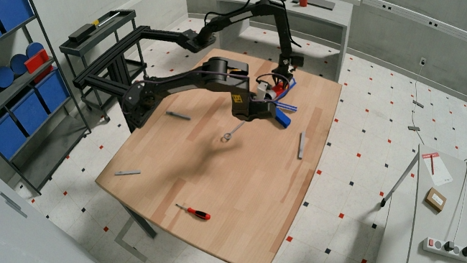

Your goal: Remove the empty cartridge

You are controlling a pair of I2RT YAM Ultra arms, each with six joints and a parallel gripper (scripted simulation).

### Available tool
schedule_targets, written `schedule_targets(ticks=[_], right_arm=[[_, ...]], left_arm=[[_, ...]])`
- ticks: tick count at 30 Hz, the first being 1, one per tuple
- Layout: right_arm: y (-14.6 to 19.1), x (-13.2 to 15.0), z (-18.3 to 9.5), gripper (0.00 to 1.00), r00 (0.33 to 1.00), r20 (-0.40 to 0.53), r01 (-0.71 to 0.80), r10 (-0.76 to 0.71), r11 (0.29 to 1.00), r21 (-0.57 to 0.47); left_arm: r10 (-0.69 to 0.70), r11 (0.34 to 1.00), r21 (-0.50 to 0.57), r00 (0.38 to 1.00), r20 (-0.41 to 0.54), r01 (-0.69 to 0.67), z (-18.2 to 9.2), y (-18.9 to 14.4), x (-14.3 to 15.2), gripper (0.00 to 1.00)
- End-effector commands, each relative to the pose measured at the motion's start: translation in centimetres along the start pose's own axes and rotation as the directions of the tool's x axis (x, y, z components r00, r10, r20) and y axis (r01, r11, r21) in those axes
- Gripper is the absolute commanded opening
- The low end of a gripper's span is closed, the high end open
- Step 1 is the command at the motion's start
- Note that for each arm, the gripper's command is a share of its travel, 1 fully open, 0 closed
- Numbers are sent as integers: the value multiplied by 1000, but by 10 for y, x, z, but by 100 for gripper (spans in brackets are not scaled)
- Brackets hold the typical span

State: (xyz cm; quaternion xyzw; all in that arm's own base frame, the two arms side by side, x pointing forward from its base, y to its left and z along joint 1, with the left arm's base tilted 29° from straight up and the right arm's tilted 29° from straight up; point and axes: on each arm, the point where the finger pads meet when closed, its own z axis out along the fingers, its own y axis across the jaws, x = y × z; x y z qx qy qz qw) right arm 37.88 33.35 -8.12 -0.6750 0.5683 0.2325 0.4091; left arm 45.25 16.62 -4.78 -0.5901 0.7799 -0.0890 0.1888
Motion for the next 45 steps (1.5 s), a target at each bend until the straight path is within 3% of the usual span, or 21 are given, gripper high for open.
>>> schedule_targets(ticks=[1,4,24,26,45], right_arm=[[-2,-8,2,100,1000,21,15,-15,1000,-2],[-2,-8,3,100,1000,21,16,-16,1000,-1],[-2,-8,3,100,1000,21,16,-16,1000,-1],[-2,-8,3,100,1000,21,16,-16,1000,-1],[-2,-8,3,100,1000,21,16,-16,1000,-1]], left_arm=[[11,999,32,1000,-29,-10,-28,-16,-9,41],[4,1000,7,996,-91,-3,-21,-7,-4,41],[-4,1000,15,997,-81,5,-23,-11,-5,41],[-4,999,35,998,-61,6,-33,-18,-7,41],[-10,999,33,996,-90,13,-48,-17,52,41]])
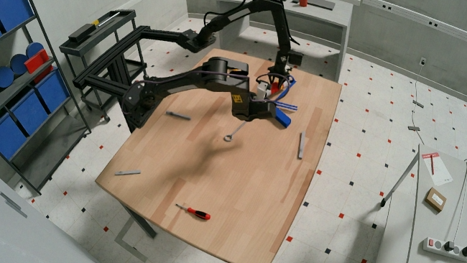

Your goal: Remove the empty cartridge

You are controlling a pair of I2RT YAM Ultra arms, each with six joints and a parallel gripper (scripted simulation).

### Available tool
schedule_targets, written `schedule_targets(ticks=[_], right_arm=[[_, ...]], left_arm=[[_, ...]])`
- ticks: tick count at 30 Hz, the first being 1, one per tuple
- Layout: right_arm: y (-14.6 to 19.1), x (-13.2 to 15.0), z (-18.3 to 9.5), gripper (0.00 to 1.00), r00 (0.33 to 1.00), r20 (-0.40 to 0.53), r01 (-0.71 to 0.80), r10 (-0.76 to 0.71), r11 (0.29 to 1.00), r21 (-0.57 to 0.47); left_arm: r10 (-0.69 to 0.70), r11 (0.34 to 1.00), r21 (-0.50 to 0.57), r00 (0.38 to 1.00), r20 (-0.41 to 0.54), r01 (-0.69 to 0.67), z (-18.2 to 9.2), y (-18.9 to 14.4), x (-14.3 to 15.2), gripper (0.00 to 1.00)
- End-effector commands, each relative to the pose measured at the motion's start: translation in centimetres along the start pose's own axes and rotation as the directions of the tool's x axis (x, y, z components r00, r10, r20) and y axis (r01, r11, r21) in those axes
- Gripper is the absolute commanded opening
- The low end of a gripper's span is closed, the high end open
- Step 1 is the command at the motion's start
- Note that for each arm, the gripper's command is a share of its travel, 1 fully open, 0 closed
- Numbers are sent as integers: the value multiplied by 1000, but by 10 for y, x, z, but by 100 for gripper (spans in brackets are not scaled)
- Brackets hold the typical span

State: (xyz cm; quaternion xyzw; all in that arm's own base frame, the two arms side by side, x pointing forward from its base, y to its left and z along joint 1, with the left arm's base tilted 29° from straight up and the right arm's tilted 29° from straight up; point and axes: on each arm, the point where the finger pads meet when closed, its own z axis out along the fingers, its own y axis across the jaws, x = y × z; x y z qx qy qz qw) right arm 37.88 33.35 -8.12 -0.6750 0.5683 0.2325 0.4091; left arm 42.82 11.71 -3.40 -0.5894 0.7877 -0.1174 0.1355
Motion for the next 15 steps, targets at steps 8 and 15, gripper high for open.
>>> schedule_targets(ticks=[8,15], right_arm=[[-2,-8,3,100,1000,21,16,-16,1000,-1],[-2,-8,3,100,1000,21,16,-16,1000,-1]], left_arm=[[18,998,56,999,29,-19,-24,-20,11,41],[15,999,52,1000,26,-16,-24,-19,10,41]])
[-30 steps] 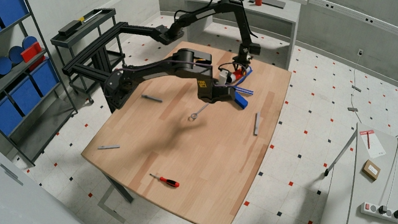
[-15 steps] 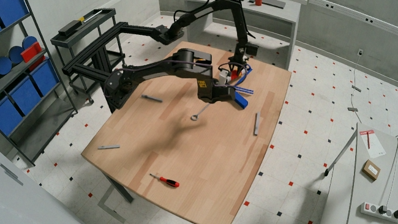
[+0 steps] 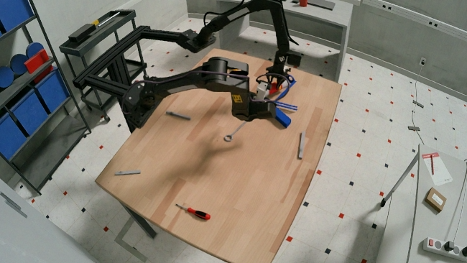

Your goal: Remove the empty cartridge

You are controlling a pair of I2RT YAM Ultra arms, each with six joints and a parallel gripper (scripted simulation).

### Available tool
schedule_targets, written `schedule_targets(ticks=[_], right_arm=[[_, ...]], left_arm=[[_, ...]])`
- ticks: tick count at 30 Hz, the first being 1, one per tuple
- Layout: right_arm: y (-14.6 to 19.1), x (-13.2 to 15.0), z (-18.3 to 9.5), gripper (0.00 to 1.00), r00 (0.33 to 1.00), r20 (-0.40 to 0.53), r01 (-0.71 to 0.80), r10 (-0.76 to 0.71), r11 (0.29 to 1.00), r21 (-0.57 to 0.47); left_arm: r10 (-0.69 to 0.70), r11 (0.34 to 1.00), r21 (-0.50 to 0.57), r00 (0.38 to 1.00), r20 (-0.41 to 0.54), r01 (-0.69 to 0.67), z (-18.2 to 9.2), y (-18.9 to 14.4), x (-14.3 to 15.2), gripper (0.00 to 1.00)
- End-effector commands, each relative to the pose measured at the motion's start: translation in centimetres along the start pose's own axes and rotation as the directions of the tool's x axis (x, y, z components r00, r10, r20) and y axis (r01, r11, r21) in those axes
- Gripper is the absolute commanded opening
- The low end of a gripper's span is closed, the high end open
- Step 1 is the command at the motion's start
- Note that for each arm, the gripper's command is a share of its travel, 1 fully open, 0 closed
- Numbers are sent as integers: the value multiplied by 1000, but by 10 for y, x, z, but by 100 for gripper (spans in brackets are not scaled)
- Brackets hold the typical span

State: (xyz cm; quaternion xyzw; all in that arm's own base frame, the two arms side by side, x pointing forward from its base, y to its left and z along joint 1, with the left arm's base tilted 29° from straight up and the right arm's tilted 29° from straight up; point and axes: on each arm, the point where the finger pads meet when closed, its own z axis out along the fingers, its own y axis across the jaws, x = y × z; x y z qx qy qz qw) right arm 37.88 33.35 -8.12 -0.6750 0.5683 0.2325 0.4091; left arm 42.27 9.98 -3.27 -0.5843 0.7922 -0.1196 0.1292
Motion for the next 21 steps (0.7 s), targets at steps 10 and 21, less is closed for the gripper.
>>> schedule_targets(ticks=[10,21], right_arm=[[-1,-34,-3,100,995,81,51,-50,999,-9],[22,-75,-27,100,979,179,110,-94,991,-81]], left_arm=[[-2,999,34,1000,25,1,-36,-11,4,41],[10,999,47,999,49,-12,-111,-3,24,41]])
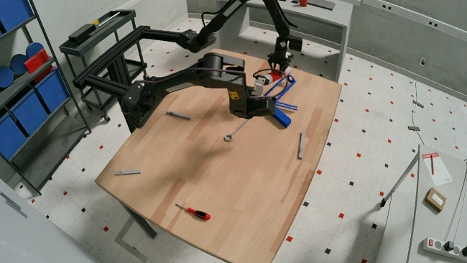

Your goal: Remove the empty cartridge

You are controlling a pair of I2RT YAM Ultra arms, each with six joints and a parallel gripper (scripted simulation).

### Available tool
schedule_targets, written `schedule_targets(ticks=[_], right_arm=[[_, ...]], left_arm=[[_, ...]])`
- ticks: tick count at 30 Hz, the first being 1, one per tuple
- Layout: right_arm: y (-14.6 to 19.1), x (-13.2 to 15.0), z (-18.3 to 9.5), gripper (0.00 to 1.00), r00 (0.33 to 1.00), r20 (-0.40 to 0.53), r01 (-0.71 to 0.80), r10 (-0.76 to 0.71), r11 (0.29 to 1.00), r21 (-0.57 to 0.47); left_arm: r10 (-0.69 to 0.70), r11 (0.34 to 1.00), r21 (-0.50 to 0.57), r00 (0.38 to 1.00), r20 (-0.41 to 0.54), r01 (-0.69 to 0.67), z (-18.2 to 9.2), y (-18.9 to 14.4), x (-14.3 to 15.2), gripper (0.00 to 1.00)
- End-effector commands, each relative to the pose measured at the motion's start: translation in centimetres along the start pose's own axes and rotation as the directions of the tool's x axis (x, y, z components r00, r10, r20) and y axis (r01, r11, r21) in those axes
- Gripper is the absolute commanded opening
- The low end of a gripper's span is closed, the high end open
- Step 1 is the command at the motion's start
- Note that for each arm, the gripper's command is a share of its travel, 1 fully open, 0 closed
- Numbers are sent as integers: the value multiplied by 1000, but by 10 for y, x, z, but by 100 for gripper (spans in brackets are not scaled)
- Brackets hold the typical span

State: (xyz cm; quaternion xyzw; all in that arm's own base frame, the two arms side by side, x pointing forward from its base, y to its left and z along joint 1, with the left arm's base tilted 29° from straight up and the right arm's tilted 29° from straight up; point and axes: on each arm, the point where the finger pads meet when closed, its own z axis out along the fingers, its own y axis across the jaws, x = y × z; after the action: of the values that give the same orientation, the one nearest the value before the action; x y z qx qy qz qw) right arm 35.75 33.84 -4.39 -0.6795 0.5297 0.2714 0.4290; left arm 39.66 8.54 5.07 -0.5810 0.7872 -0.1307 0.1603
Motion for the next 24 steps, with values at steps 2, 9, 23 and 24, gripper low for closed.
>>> schedule_targets(ticks=[2,9,23,24], right_arm=[[20,-39,-4,100,995,71,77,-72,994,-78],[41,-35,-5,100,995,55,91,-84,986,-139],[89,-22,-6,100,994,-3,108,-112,959,-263],[93,-21,-6,100,994,-11,105,-112,957,-270]], left_arm=[[21,1000,20,999,46,-22,-24,5,0,41],[35,997,57,993,117,-42,-14,19,-14,41],[49,998,19,972,232,-55,47,133,-27,41],[48,999,15,971,236,-53,49,140,-27,41]])
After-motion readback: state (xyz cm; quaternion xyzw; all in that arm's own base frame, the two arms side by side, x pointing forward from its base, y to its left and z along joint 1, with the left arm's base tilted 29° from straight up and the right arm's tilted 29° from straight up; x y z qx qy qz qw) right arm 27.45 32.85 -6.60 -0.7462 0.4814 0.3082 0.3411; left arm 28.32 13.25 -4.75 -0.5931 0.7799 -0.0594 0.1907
